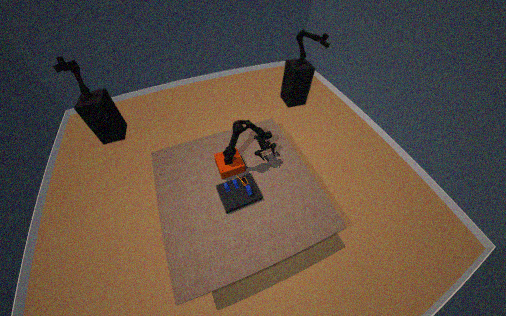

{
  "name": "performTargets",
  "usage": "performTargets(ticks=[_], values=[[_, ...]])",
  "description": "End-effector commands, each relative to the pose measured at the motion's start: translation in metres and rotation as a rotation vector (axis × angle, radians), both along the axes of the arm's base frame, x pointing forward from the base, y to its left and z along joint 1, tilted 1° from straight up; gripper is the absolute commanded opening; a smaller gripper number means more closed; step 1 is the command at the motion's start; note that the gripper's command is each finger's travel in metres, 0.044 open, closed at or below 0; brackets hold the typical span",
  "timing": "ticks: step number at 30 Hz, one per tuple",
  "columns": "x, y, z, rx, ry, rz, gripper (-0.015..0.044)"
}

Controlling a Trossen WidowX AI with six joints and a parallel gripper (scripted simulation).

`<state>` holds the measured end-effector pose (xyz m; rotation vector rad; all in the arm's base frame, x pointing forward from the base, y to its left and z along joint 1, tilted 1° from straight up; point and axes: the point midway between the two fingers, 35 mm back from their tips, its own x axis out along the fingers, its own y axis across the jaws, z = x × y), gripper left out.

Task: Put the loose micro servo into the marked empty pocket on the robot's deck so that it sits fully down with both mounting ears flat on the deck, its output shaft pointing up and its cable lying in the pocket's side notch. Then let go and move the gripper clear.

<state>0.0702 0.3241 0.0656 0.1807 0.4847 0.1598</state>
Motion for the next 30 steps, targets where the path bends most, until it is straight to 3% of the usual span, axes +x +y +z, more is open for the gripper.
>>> performTargets(ticks=[1,17,30], values=[[0.029,-0.009,-0.002,-0.106,0.066,-0.053,0.044],[0.139,-0.083,-0.009,-0.399,0.456,-0.2,0.044],[0.196,-0.17,-0.001,-0.427,0.863,-0.106,0.044]])
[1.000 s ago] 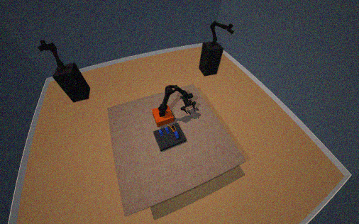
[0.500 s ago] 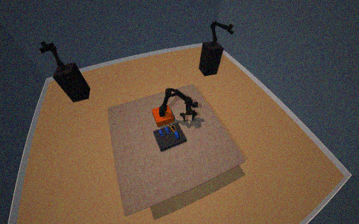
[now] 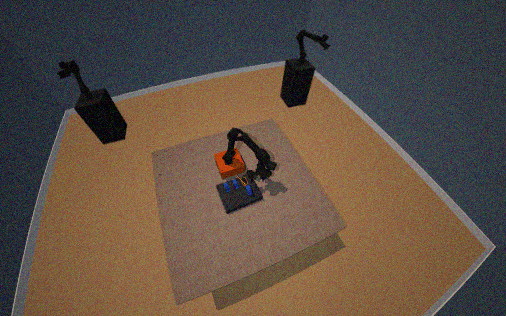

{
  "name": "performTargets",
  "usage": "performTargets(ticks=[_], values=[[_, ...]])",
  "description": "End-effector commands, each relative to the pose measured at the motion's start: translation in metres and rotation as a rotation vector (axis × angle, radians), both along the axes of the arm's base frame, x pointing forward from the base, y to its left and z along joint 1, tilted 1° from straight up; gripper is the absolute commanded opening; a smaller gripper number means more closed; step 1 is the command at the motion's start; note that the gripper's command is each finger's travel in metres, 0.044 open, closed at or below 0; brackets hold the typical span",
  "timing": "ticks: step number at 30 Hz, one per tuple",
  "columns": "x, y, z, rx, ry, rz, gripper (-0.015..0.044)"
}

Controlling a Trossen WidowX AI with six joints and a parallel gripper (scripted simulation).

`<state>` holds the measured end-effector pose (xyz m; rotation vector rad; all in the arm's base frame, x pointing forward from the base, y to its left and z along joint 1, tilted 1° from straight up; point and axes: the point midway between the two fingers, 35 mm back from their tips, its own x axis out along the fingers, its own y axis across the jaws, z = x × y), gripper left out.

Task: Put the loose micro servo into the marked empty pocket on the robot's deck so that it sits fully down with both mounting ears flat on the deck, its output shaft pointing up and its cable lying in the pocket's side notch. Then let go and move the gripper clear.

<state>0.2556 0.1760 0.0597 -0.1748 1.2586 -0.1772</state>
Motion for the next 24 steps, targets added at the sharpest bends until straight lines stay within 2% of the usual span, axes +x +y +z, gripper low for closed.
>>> performTargets(ticks=[1,10,17,24], values=[[0.013,-0.029,0.006,0.049,0.117,0.012,0.044],[0.032,-0.089,0.025,0.232,0.275,0.062,0.044],[0.032,-0.09,0.024,0.236,0.277,0.064,0.044],[0.034,-0.09,0.0,0.236,0.277,0.064,0.044]])
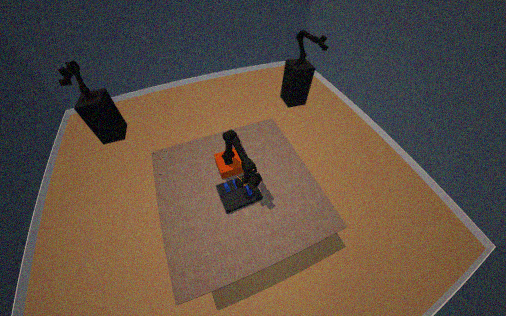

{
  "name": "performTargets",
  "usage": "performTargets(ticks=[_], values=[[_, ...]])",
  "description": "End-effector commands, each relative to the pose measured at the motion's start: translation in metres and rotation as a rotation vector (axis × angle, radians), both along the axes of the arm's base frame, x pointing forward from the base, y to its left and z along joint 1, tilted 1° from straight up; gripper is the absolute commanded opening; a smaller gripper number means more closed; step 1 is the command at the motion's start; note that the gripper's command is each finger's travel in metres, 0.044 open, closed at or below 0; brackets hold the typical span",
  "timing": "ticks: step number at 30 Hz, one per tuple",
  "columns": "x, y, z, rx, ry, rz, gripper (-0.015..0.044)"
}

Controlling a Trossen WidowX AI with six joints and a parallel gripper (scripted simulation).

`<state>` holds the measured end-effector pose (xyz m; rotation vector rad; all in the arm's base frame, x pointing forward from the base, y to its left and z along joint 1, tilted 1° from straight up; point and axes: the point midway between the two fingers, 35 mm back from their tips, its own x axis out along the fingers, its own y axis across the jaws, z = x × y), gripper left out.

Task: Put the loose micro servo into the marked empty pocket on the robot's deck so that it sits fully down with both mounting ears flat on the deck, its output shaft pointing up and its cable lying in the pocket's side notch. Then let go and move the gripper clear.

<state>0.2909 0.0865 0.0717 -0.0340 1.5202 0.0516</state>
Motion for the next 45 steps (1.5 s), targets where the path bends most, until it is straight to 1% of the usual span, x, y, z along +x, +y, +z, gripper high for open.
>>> performTargets(ticks=[1,19,31,37,40,45], values=[[-0.002,-0.001,-0.012,0.0,0.015,0.002,0.044],[-0.001,0.0,-0.032,0.0,0.015,0.002,0.044],[-0.001,0.0,-0.032,0.0,0.015,0.002,0.0125],[-0.001,0.0,-0.032,0.0,0.015,0.002,0.0085],[-0.001,0.0,-0.027,0.0,0.015,0.002,0.0006],[-0.007,-0.002,-0.005,0.0,0.016,0.002,0.0]])
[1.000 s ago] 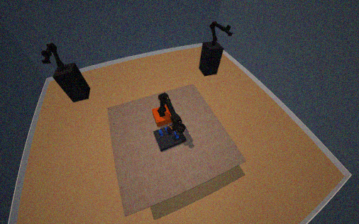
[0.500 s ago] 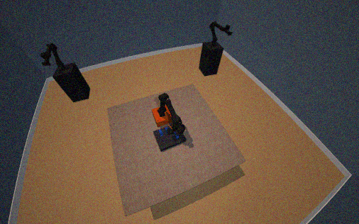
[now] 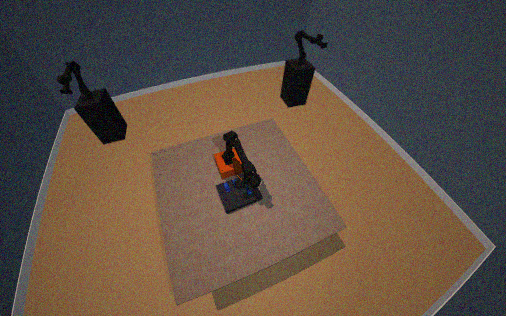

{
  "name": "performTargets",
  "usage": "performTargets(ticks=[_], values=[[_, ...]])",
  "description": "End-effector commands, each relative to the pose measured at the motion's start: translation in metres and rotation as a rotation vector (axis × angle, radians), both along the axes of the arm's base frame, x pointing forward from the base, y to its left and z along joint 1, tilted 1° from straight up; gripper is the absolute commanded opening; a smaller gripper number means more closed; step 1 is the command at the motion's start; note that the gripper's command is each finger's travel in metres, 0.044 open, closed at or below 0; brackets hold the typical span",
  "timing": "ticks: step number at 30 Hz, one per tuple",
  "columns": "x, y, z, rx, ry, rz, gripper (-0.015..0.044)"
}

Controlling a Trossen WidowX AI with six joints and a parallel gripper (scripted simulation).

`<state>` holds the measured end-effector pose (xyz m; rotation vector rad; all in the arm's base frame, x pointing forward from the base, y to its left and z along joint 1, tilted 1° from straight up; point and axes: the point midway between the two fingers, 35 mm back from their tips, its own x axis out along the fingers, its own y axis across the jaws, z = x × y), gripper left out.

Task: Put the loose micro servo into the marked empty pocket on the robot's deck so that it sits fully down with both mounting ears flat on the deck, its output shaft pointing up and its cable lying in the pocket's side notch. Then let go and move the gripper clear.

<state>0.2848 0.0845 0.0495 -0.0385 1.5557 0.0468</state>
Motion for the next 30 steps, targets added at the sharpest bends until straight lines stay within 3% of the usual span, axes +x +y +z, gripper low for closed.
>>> performTargets(ticks=[1,21,30], values=[[-0.002,-0.001,0.018,0.007,-0.019,0.003,0.0],[0.003,0.008,0.02,0.008,-0.02,0.003,0.0],[-0.028,0.005,0.019,0.008,-0.017,0.003,0.0]])
